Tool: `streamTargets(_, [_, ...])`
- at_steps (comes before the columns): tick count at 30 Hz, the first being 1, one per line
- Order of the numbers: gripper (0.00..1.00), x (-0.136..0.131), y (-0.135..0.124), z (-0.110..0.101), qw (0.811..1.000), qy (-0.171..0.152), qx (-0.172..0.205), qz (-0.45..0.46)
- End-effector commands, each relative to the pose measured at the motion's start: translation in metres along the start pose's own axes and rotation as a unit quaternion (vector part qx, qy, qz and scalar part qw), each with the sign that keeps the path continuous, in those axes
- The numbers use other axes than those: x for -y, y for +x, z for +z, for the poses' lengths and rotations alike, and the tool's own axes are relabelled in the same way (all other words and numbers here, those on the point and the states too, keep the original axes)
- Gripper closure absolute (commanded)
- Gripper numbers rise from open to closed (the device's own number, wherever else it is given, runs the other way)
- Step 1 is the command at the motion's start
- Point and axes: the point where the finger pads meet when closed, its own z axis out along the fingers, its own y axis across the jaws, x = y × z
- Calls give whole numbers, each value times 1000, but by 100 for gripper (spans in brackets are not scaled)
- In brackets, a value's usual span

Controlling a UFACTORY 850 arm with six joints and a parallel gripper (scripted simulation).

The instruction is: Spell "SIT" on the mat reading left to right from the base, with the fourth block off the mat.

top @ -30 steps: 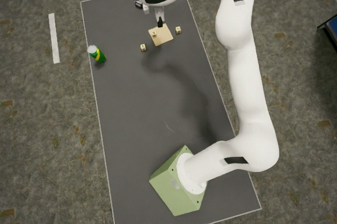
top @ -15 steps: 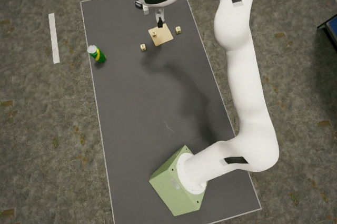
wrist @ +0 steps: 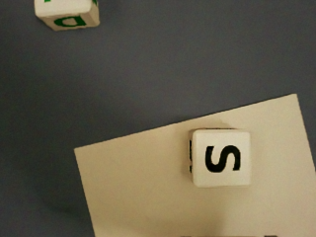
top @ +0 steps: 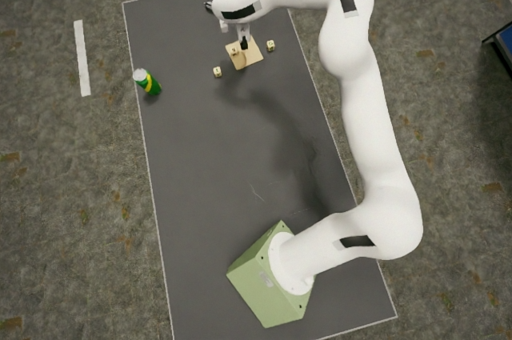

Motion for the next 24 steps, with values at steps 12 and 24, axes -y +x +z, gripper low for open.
streamTargets(12, [72, -2, 0, 40, 1000, -1, 0, 0])
streamTargets(24, [72, -2, 0, 41, 1000, -1, 0, 0])
